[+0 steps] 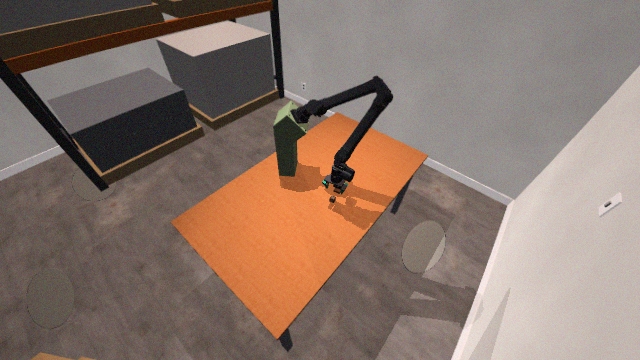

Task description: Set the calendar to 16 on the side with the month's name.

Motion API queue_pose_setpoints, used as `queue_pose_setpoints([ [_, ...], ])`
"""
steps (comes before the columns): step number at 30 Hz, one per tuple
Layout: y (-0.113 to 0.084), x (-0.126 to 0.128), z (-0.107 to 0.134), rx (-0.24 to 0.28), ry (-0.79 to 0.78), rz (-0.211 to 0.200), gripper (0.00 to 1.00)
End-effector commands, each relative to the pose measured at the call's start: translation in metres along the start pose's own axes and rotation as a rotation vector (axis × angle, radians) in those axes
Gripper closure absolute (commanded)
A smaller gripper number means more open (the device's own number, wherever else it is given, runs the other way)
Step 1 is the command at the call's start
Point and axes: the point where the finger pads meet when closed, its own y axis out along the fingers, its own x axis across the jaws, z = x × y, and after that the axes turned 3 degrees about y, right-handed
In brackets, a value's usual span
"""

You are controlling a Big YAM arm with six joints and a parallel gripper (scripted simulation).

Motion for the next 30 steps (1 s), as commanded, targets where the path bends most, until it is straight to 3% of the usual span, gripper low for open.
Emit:
queue_pose_setpoints([
  [1, 0.0065, 0.014, -0.0038, -0.01, -0.017, -0.028, 0.53],
  [30, 0.0069, 0.0117, -0.0033, -0.01, -0.019, -0.025, 0.53],
])
